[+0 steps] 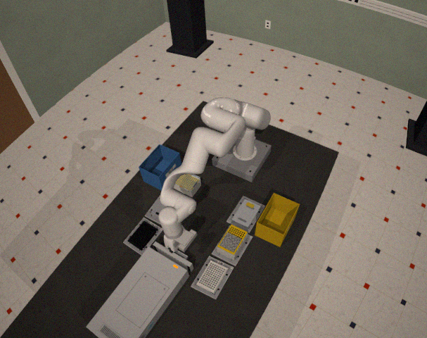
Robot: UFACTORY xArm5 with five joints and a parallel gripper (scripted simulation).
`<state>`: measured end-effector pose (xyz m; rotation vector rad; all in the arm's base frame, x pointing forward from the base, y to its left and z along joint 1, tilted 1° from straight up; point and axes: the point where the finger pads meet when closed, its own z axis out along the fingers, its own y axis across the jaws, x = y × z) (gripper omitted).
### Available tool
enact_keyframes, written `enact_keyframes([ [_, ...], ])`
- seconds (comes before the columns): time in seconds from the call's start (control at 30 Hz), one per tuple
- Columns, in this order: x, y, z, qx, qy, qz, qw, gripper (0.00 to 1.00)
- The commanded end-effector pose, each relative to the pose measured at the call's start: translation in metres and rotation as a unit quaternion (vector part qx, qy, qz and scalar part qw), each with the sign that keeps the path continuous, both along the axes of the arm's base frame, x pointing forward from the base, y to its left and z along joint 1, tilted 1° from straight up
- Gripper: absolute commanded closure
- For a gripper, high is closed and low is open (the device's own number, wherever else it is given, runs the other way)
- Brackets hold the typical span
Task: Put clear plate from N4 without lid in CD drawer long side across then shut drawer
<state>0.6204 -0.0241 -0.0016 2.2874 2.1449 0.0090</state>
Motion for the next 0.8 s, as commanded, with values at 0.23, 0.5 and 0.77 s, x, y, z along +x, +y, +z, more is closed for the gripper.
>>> enact_keyframes([
  [0.23, 0.015, -0.001, 0.003, -0.006, -0.002, 0.0, 1.0, 1.0],
  [0.5, 0.025, -0.002, 0.003, -0.006, -0.002, 0.0, 1.0, 1.0],
  [0.77, 0.01, -0.001, 0.003, -0.006, -0.002, 0.0, 1.0, 1.0],
])
